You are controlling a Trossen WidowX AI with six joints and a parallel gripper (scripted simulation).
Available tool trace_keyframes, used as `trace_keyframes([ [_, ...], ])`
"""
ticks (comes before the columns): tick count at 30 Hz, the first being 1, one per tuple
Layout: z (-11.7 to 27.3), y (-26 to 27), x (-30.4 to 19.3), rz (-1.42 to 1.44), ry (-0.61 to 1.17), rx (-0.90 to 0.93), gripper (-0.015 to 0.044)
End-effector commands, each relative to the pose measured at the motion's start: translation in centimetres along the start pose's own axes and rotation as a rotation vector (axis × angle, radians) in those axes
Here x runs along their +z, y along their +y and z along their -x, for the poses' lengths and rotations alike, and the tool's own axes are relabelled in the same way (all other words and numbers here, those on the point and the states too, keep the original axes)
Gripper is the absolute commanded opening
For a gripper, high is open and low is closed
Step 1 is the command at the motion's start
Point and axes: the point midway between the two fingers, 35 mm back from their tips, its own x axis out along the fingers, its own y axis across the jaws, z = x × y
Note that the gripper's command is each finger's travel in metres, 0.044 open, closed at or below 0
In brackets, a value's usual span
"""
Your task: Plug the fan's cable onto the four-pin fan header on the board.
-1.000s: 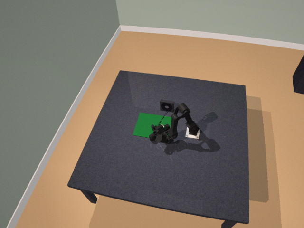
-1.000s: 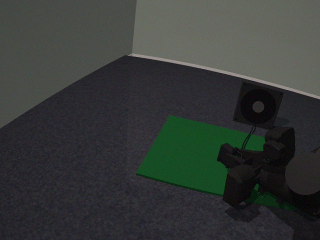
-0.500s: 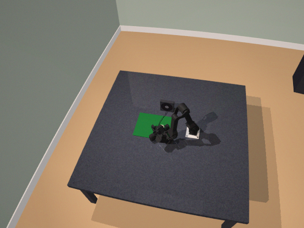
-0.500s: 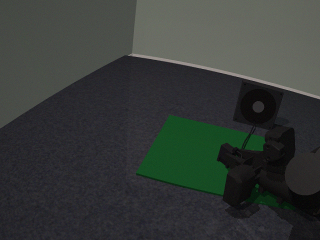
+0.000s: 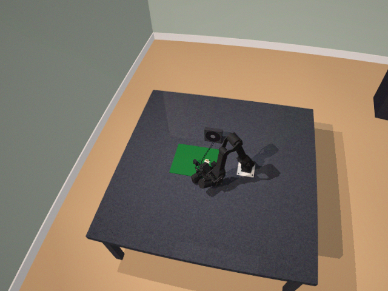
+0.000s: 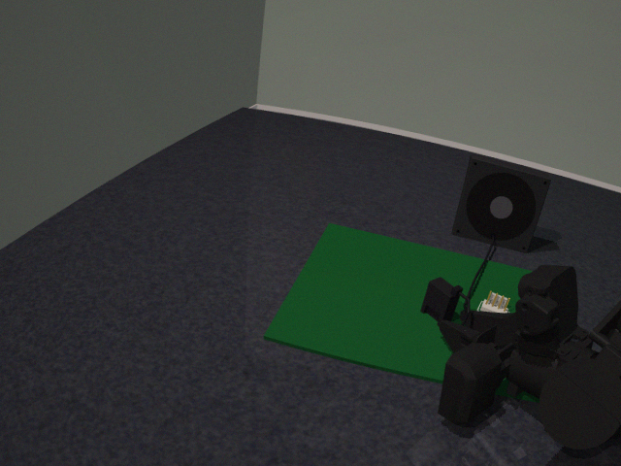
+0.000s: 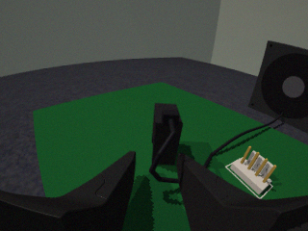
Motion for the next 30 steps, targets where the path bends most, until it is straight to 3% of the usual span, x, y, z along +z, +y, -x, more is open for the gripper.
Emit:
trace_keyframes([
  [1, 0.6, 0.3, -0.4, -0.003, 0.016, 0.006, 0.0140],
  [30, 4.7, -0.3, 0.2, 0.000, 0.041, -0.011, 0.0140],
])
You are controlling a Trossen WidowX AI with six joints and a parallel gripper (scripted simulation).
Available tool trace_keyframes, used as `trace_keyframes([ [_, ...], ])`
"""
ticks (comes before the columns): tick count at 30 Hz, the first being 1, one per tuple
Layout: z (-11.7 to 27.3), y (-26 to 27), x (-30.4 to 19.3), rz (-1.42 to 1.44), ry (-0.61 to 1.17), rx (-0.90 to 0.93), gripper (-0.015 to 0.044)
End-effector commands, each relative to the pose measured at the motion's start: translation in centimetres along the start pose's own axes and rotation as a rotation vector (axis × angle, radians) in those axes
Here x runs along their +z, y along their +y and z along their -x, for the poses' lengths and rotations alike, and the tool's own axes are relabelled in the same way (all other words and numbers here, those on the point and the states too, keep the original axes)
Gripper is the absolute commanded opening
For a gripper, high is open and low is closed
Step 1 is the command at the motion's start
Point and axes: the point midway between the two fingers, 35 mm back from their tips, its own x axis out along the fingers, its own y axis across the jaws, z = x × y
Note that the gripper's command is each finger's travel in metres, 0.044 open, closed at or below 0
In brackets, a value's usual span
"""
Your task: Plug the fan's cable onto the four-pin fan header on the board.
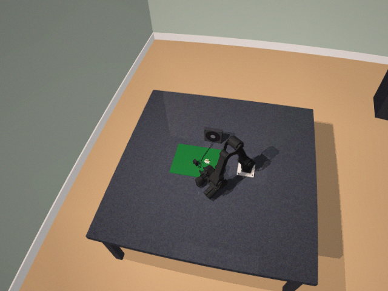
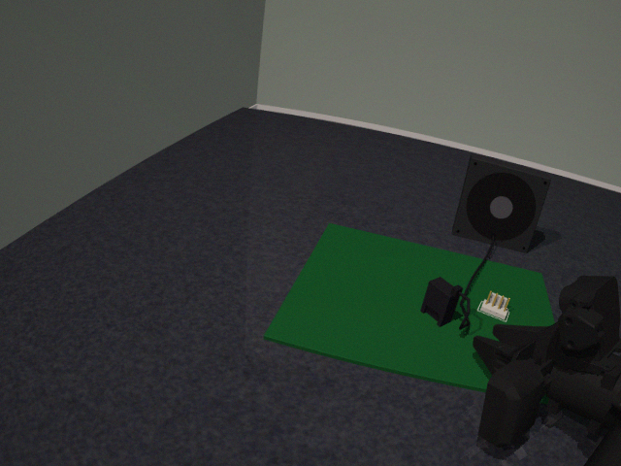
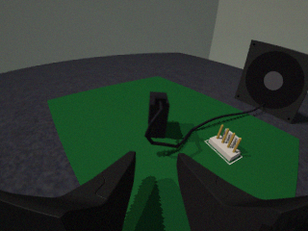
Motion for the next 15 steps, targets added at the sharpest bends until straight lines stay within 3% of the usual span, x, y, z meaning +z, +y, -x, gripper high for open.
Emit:
trace_keyframes([
  [1, 0.7, 0.0, 0.4, -0.003, -0.001, -0.001, 0.0140],
  [15, 3.0, -0.4, 2.7, -0.003, -0.037, -0.005, 0.0140],
])
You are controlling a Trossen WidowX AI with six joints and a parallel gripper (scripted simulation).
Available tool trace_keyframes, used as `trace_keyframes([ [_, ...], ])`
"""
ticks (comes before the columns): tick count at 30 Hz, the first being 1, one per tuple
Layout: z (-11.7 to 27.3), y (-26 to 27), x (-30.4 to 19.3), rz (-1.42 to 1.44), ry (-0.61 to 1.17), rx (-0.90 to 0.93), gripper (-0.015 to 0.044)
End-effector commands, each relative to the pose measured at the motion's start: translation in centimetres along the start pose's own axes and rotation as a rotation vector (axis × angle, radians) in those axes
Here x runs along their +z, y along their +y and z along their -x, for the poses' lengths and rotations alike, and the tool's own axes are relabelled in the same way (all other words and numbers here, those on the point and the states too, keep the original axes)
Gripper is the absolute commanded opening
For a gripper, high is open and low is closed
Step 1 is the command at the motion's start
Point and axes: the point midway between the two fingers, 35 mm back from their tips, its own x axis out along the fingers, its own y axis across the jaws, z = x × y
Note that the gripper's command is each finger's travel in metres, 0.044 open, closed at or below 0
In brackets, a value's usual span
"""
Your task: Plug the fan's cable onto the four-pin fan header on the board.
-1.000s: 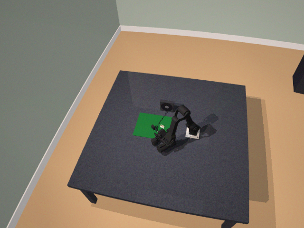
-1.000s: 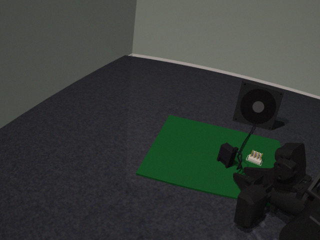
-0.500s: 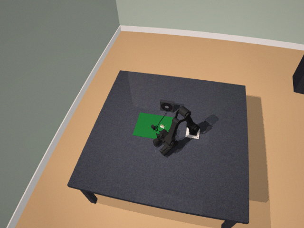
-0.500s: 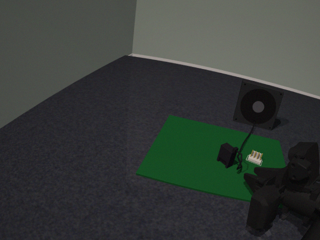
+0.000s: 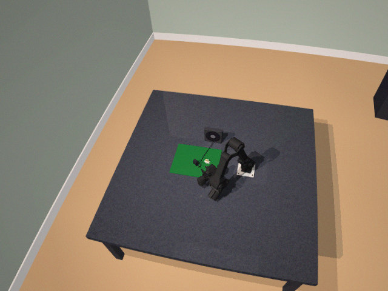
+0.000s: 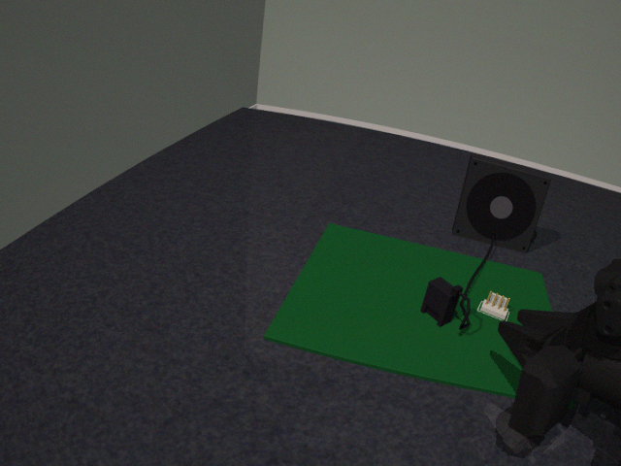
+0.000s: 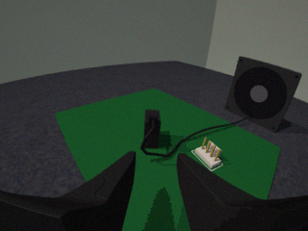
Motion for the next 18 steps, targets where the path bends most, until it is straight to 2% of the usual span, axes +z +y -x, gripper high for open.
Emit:
trace_keyframes([
  [1, 0.7, 0.0, 0.8, -0.004, -0.010, 0.001, 0.0140],
  [11, 2.3, 0.1, 3.0, -0.007, -0.048, 0.008, 0.0140],
  [18, 1.4, -0.8, 3.2, 0.024, 0.028, -0.110, 0.0324],
])
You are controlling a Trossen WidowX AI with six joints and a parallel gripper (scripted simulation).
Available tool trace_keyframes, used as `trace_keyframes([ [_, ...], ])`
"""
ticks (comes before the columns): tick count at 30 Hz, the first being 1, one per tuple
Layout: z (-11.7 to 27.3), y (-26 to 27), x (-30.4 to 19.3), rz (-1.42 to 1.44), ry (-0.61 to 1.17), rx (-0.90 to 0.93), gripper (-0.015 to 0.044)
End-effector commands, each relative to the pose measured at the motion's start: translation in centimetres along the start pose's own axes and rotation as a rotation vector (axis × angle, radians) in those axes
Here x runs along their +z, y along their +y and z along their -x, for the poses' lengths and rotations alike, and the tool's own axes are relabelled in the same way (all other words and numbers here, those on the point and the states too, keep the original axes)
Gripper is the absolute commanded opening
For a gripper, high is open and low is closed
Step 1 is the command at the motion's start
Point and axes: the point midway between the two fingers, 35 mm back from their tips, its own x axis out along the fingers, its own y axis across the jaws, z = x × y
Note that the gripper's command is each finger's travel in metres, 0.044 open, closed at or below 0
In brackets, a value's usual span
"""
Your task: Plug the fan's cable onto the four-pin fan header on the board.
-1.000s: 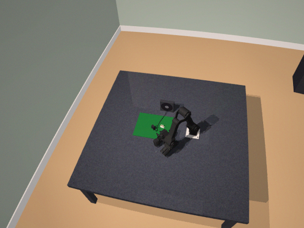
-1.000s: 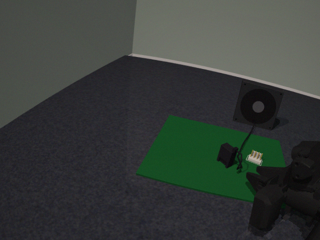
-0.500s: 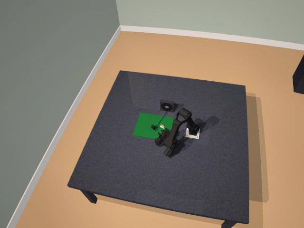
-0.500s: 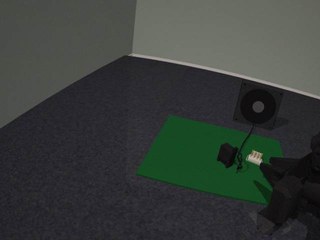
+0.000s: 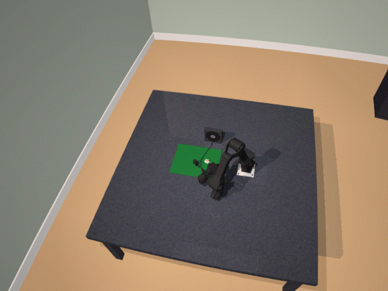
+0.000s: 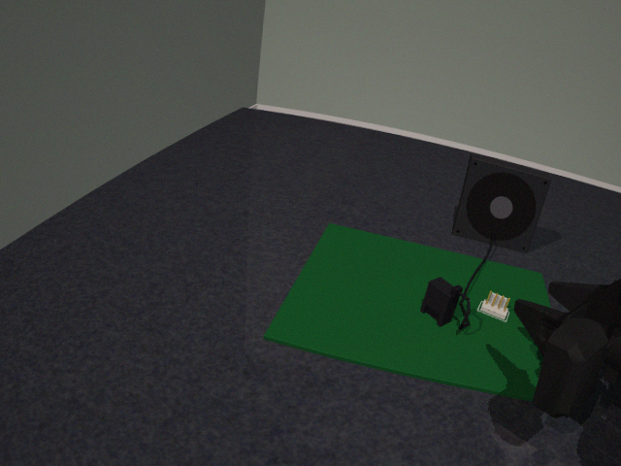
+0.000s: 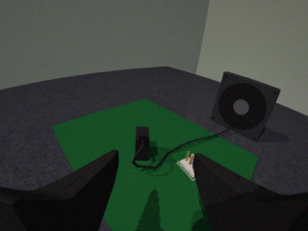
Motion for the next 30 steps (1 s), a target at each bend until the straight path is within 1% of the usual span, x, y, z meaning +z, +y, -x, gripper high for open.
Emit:
trace_keyframes([
  [1, -0.6, -0.5, 0.3, 0.016, 0.052, -0.076, 0.0350],
  [4, -0.9, -0.9, 0.3, 0.033, 0.102, -0.132, 0.0429],
  [5, -1.1, -1.1, 0.3, 0.038, 0.119, -0.150, 0.0440],
  [18, -2.1, -2.3, 0.5, 0.096, 0.381, -0.325, 0.0440],
  [30, -2.3, -2.7, 0.8, 0.123, 0.656, -0.384, 0.0440],
])
